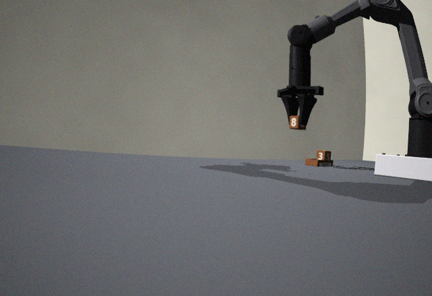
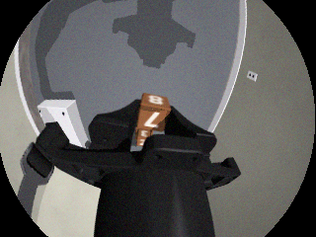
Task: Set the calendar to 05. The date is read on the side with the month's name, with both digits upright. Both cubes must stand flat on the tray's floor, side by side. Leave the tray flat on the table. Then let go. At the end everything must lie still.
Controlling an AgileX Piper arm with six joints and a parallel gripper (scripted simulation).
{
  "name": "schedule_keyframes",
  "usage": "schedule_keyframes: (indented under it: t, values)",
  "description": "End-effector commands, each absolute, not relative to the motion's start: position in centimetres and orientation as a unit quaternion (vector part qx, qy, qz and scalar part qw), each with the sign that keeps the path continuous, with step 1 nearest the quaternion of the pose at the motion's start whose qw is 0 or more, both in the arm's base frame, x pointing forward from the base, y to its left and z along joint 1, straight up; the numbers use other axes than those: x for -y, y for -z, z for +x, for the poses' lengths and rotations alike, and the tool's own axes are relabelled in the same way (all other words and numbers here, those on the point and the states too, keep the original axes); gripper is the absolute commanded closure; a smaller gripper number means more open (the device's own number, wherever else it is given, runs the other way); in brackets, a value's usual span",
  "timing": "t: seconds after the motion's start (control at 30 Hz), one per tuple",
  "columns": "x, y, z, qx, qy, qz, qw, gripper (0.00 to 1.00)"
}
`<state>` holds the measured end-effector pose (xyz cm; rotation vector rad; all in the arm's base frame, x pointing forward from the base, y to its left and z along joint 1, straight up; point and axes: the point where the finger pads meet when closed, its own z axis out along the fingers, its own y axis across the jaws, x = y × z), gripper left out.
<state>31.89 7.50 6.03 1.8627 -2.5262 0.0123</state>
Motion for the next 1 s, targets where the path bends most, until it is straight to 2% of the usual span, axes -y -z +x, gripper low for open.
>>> schedule_keyframes:
  t: [0.0,0.43,0.63,0.97]
  values:
    - [-7.6,-6.8,32.0,0.804,-0.005,0.594,-0.001,0.63]
    - [-7.4,-7.0,31.9,0.804,-0.004,0.594,0.001,0.63]
    - [0.7,-8.1,29.5,0.8,-0.004,0.6,0.001,0.63]
    - [1.3,-8.1,29.2,0.8,-0.004,0.601,0.001,0.63]
